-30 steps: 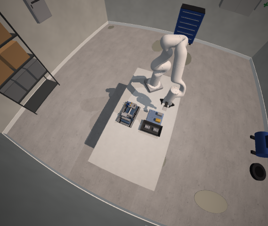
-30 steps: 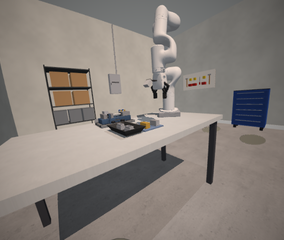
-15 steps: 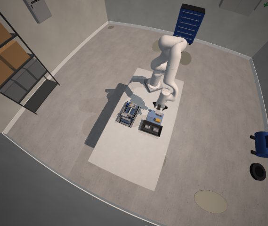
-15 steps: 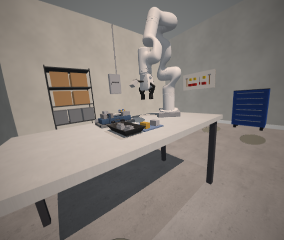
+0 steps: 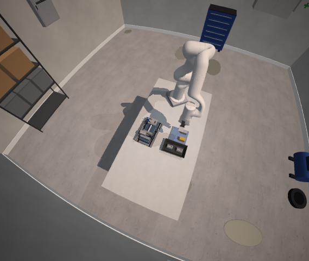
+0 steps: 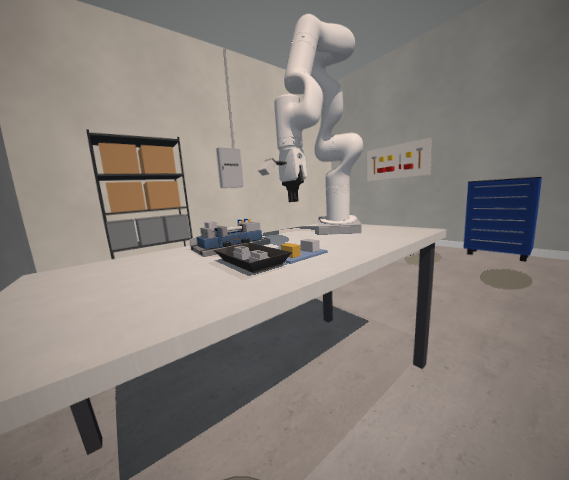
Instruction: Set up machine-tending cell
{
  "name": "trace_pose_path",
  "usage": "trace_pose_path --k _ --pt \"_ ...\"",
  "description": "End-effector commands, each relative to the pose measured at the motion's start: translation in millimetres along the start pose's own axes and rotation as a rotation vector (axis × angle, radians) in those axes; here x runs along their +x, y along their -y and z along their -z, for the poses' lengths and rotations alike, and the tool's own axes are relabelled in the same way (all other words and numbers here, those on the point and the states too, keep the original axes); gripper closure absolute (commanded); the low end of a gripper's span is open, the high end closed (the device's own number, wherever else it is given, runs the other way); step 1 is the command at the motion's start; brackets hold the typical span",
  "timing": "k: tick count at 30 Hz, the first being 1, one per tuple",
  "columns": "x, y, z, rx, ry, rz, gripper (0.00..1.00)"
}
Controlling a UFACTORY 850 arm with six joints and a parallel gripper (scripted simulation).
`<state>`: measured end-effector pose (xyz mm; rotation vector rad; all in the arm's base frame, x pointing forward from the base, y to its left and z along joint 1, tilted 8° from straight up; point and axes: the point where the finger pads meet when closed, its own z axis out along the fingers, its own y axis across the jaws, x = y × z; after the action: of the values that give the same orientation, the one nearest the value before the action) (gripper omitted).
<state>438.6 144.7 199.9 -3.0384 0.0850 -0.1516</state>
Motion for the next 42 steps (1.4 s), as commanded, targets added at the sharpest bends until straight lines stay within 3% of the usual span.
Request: trace_pose_path --k 1,28,42 --pt "1 0 0.6 0.001 -0.002 0.000 1.00" --pt "1 0 0.0 0.001 -0.002 0.000 1.00" --pt "1 0 -10.9 0.001 -0.002 0.000 1.00"
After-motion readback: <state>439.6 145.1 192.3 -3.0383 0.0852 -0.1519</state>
